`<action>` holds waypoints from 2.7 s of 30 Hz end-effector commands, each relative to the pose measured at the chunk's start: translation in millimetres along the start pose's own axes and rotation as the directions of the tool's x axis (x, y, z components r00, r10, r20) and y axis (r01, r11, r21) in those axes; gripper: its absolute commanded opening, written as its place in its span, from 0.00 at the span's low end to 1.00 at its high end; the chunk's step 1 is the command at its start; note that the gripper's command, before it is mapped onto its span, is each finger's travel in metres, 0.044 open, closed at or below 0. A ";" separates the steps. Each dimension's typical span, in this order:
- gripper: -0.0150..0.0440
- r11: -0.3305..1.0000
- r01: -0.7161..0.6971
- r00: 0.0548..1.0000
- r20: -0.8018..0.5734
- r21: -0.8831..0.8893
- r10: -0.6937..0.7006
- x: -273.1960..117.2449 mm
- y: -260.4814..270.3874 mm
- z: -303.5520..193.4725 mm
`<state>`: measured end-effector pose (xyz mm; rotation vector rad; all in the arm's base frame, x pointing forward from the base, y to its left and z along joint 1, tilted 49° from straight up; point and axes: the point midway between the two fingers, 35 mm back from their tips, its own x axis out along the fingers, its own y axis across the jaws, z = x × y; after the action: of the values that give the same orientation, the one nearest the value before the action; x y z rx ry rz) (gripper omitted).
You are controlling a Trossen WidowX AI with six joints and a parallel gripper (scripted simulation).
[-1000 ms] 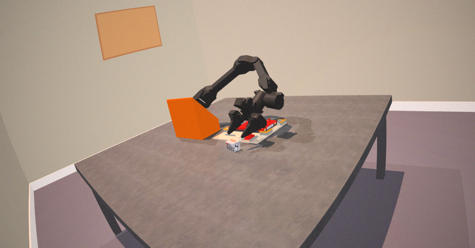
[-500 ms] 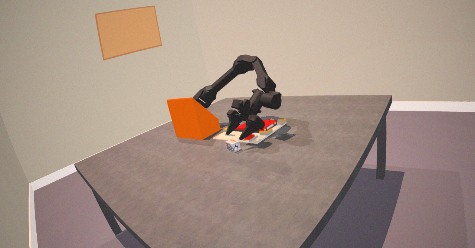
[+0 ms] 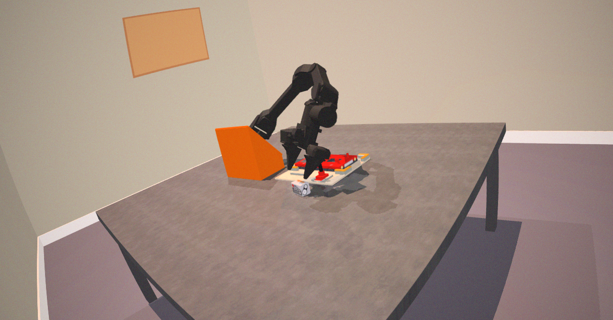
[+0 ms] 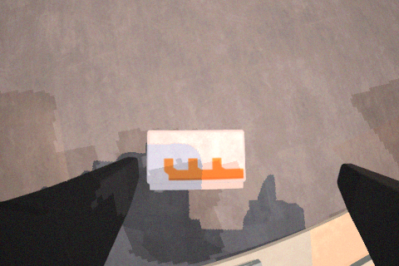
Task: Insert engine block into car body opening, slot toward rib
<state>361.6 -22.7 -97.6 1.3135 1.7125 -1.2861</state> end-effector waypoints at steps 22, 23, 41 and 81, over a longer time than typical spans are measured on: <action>1.00 0.989 -0.146 0.882 -0.452 0.007 0.134 -35.1 6.1 34.7; 1.00 0.989 -0.147 0.882 -0.452 0.007 0.134 -32.6 7.2 40.2; 1.00 0.989 -0.147 0.881 -0.453 0.007 0.134 8.4 13.7 21.0; 0.58 0.989 -0.146 0.880 -0.455 0.007 0.133 42.5 18.7 2.4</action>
<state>366.6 -10.2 -141.8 1.7862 1.8851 -0.9057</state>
